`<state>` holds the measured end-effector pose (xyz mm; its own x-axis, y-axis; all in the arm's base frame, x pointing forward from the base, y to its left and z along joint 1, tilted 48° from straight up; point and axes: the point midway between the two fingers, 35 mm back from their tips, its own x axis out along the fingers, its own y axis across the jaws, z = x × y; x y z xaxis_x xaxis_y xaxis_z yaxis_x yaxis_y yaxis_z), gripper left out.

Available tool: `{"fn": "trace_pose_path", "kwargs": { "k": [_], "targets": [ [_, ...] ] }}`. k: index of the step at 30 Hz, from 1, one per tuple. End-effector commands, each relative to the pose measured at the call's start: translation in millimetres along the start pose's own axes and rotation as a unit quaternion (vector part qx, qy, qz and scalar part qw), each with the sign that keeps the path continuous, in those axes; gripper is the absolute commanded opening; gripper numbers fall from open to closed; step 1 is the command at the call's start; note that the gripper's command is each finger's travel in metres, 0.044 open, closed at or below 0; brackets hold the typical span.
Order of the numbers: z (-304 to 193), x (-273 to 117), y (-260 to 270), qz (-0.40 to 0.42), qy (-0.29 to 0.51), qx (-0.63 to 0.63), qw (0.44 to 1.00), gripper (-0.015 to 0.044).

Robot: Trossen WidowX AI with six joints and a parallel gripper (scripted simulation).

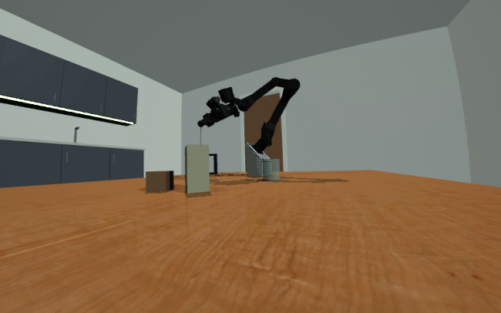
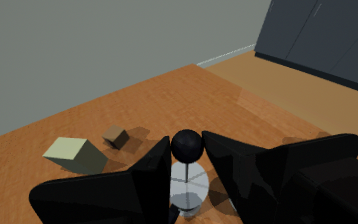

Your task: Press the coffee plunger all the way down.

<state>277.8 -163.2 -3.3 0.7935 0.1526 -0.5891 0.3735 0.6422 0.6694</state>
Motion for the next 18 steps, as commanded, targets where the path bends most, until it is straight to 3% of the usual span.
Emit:
{"fn": "trace_pose_path", "kwargs": {
  "k": [1,18],
  "targets": [
    [-5,4,-1,-0.001,0.002,0.002,1.000,0.0116],
    [-26,23,-3,-0.002,0.003,0.002,1.000,0.0116]
  ]
}}
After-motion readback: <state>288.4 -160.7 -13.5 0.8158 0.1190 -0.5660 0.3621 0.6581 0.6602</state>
